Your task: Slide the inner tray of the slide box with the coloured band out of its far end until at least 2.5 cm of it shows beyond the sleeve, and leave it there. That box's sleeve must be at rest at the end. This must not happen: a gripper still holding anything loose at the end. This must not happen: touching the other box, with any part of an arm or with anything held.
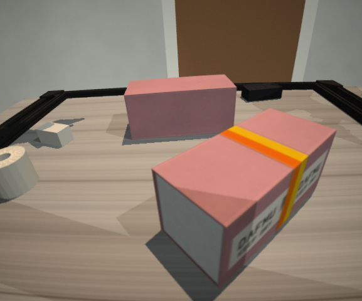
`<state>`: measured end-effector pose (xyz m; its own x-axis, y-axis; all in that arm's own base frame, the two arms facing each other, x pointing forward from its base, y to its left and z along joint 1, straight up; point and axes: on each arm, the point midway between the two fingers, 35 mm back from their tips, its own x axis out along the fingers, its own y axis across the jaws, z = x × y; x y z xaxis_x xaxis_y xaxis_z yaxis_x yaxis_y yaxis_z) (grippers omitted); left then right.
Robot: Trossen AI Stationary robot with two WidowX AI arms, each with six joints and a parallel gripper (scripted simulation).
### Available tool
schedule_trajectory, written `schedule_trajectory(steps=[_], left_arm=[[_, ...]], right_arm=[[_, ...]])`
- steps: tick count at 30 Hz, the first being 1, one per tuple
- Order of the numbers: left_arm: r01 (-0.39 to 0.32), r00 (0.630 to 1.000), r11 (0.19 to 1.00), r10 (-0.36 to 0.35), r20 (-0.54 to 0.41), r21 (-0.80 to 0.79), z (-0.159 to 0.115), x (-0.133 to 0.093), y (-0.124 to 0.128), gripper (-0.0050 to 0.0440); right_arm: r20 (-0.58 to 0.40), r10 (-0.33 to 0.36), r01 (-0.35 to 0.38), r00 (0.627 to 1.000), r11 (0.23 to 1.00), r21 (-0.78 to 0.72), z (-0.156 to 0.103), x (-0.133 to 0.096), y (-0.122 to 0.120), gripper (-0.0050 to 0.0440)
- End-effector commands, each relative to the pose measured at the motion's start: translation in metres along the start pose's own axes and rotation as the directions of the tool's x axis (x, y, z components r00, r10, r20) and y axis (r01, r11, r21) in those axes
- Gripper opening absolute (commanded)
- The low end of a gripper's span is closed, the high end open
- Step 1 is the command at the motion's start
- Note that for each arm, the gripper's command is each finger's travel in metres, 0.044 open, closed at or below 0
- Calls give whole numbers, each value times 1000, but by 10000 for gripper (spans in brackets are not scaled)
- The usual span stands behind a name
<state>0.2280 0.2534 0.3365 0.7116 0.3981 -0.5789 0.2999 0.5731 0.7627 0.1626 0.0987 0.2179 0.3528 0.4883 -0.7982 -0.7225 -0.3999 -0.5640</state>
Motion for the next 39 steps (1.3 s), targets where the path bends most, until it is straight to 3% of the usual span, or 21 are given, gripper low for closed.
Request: schedule_trajectory(steps=[1, 17, 21, 25, 32, 35, 38, 39], left_arm=[[0, 1000, 1000, 0, 0, 0, 0, 0, 0, 440], [0, 1000, 1000, 0, 0, 0, 0, 0, 0, 440], [28, 999, 999, -29, 20, 43, 11, 12, 0, 344], [91, 993, 983, -103, 66, 157, 41, 42, -3, 248], [146, 977, 946, -184, 106, 289, 78, 73, -12, 80], [152, 975, 940, -193, 111, 305, 83, 76, -14, 80], [177, 961, 903, -245, 130, 391, 109, 94, -24, 8], [178, 960, 901, -248, 131, 396, 111, 95, -24, 8]], right_arm=[[0, 0, 0, 1000, 1000, 0, 0, 0, 0, 440], [0, 0, 0, 1000, 1000, 0, 0, 0, 0, 440], [-17, -19, 20, 1000, 998, 65, -11, 9, -9, 344], [-60, -60, 72, 996, 971, 226, -40, 29, -27, 248], [-106, -92, 127, 990, 909, 396, -73, 51, -39, 80], [-112, -98, 136, 989, 900, 414, -78, 53, -41, 80], [-149, -134, 191, 980, 842, 505, -101, 65, -49, 8], [-150, -133, 192, 980, 838, 511, -102, 66, -49, 8]])
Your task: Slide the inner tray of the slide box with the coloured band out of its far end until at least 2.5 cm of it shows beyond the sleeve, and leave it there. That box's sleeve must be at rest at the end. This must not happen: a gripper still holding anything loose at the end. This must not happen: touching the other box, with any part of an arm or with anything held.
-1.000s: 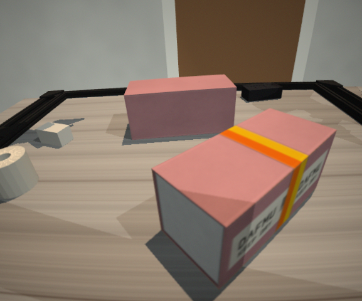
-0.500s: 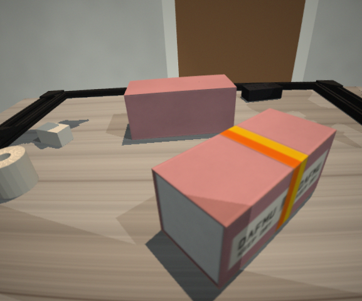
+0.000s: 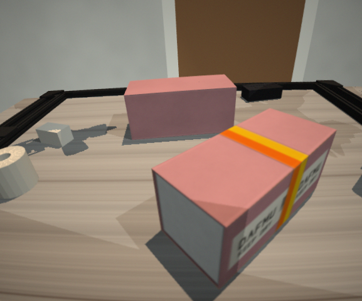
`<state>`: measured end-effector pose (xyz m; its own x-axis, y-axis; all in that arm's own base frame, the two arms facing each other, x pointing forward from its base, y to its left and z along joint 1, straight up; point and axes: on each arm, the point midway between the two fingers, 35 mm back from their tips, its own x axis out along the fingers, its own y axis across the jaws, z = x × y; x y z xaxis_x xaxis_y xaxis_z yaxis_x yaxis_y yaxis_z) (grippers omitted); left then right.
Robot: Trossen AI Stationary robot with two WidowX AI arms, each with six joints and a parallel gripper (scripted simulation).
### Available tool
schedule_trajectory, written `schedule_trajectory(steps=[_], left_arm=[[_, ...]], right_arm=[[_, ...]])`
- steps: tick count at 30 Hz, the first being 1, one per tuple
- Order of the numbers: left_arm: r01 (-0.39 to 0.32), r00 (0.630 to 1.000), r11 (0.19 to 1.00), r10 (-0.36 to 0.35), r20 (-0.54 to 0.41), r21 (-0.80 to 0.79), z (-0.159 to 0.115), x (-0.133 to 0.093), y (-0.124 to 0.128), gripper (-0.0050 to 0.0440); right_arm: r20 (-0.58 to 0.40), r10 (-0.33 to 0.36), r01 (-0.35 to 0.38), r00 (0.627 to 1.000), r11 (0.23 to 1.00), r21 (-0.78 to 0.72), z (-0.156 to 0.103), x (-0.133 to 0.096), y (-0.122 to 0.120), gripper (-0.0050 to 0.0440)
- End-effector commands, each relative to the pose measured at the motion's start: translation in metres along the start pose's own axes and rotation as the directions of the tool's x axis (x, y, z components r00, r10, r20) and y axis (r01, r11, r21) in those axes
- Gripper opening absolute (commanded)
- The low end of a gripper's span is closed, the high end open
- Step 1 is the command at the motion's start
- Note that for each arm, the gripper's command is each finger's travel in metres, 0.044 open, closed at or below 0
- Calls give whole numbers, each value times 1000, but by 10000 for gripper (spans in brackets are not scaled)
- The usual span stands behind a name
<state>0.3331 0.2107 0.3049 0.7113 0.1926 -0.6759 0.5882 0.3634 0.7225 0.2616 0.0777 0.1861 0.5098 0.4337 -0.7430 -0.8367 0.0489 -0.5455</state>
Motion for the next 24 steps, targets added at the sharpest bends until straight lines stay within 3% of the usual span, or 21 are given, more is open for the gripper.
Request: schedule_trajectory(steps=[1, 10, 12, 14, 24], left_arm=[[57, 997, 994, -61, 38, 97, 27, 29, 4, 0], [126, 983, 952, -157, 93, 278, 83, 71, -2, 0], [126, 983, 952, -157, 93, 278, 83, 71, -2, 0], [148, 974, 925, -197, 110, 351, 108, 86, -8, 0], [181, 947, 830, -292, 135, 527, 172, 120, -29, 0]], right_arm=[[-24, -31, 34, 999, 990, 134, -20, 23, -12, 0], [-63, -129, 143, 990, 930, 339, -56, 49, -36, 0], [-63, -129, 143, 990, 930, 339, -56, 49, -36, 0], [-81, -154, 174, 985, 890, 422, -71, 59, -41, 0], [-125, -231, 259, 965, 759, 597, -107, 80, -51, 0]])
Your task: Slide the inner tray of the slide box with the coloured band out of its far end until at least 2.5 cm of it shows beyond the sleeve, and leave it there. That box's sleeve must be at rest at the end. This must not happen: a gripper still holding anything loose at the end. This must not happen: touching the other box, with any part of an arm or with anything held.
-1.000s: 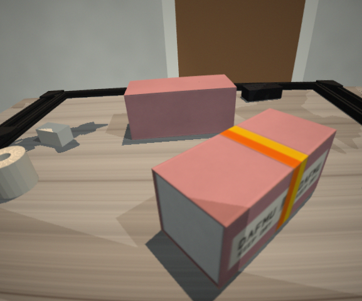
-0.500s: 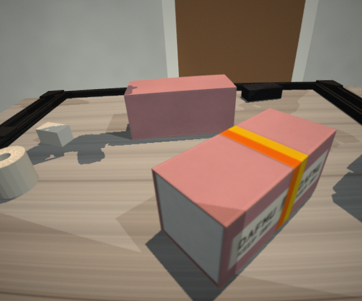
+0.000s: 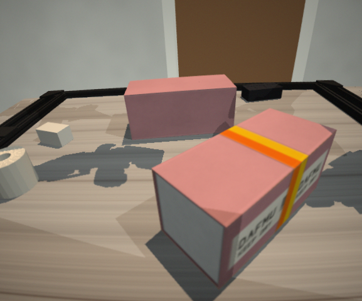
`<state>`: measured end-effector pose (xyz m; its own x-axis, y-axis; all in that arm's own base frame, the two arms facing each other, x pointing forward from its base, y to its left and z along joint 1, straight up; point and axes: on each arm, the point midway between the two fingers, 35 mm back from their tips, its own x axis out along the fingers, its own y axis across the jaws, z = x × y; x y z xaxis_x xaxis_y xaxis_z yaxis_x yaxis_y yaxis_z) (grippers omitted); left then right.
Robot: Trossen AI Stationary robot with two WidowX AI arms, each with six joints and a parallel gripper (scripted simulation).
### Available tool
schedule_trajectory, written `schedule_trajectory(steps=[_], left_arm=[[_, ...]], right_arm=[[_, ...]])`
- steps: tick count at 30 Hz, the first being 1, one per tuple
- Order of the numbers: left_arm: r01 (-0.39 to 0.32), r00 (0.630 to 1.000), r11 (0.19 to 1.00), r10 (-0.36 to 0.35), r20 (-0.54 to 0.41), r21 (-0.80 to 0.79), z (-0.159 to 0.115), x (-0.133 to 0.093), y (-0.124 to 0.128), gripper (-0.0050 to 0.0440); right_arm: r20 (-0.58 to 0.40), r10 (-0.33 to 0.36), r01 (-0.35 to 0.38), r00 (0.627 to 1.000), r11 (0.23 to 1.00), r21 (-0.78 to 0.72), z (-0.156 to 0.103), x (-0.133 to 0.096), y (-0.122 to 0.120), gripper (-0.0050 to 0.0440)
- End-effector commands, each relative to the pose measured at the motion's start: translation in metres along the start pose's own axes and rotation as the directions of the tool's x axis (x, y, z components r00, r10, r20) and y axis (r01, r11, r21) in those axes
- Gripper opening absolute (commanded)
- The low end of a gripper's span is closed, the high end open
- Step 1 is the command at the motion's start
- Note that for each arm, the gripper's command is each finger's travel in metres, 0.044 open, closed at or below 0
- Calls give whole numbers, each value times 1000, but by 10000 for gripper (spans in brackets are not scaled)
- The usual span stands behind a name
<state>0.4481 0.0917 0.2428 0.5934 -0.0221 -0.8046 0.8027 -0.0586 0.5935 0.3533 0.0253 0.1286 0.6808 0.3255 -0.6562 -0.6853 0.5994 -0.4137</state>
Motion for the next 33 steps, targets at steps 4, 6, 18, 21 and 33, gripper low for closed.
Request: schedule_trajectory(steps=[4, 6, 18, 21, 33], left_arm=[[60, 997, 989, -66, 42, 133, 40, 34, 10, 0], [67, 996, 986, -75, 48, 155, 48, 39, 11, 0], [125, 979, 904, -178, 94, 409, 138, 89, 9, 0], [131, 976, 885, -194, 98, 447, 153, 96, 7, 0], [144, 955, 743, -277, 105, 653, 239, 129, -14, 0]], right_arm=[[-14, -53, 55, 998, 985, 163, -24, 21, -12, 0], [-3, -79, 79, 997, 980, 180, -25, 23, -18, 0], [-10, -190, 175, 982, 881, 440, -64, 44, -38, 0], [-12, -206, 187, 978, 859, 477, -71, 46, -41, 0], [-19, -308, 241, 951, 704, 668, -106, 55, -53, 0]])
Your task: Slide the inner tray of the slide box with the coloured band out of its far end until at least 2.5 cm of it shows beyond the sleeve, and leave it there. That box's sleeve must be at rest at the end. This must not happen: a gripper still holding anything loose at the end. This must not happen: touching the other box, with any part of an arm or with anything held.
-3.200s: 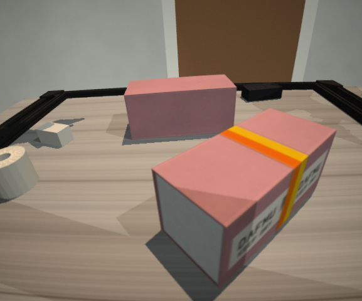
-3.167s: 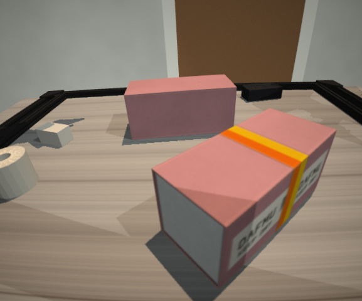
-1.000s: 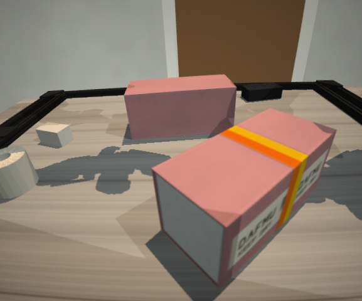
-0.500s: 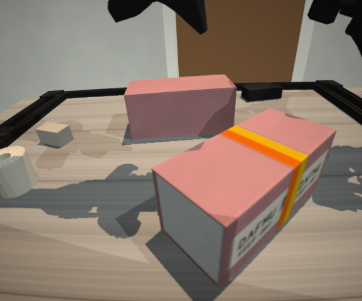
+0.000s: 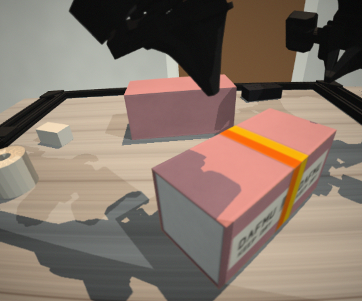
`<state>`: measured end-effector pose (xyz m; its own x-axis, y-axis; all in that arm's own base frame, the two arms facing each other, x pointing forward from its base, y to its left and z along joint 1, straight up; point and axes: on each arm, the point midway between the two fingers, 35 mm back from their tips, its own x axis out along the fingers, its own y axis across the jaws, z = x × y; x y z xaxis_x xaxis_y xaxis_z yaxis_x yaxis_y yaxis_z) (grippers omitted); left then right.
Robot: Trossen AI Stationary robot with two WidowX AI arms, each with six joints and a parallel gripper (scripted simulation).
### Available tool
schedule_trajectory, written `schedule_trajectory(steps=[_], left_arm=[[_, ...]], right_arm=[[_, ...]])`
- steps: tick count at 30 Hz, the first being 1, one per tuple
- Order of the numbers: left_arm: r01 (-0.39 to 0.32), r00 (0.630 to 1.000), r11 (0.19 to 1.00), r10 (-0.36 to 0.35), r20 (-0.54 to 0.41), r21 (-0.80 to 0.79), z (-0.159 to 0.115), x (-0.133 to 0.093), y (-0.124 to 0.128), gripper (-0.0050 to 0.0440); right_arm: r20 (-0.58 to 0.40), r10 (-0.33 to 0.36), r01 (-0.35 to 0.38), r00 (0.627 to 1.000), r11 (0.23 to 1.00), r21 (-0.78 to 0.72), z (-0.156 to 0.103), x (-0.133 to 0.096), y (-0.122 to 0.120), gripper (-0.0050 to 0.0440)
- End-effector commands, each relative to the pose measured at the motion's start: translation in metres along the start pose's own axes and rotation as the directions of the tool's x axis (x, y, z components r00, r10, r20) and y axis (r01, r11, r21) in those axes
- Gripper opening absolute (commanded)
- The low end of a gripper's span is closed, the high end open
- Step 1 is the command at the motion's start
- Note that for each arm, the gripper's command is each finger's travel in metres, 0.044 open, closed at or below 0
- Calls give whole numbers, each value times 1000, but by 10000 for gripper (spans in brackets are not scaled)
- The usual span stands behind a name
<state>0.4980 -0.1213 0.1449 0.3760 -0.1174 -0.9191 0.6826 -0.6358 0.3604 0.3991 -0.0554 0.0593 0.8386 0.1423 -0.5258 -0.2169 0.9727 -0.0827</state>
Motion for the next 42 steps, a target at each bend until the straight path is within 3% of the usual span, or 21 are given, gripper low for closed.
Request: schedule_trajectory(steps=[1, 19, 21, 23, 25, 30, 42], left_arm=[[40, 999, 994, -43, 24, 103, 30, 24, 15, 0], [33, 999, 993, -36, 26, 112, 36, 22, 17, 0], [33, 999, 993, -36, 26, 112, 36, 22, 17, 0], [33, 999, 993, -36, 26, 112, 36, 22, 17, 0], [33, 999, 993, -36, 26, 112, 36, 22, 17, 0], [33, 999, 993, -36, 26, 112, 36, 22, 17, 0], [33, 999, 993, -36, 26, 112, 36, 22, 17, 0]], right_arm=[[20, -43, 40, 999, 994, 106, -14, 6, -12, 0], [20, -48, 45, 999, 990, 131, -19, 8, -13, 0], [-20, -28, 32, 999, 984, 174, -36, 18, -8, 0], [-20, -28, 32, 999, 984, 174, -36, 18, -8, 0], [-59, -9, 22, 998, 976, 215, -59, 30, -1, 0], [-37, -22, 28, 999, 983, 182, -86, 49, -3, 0], [24, -50, 46, 998, 991, 126, -109, 64, -5, 0]])
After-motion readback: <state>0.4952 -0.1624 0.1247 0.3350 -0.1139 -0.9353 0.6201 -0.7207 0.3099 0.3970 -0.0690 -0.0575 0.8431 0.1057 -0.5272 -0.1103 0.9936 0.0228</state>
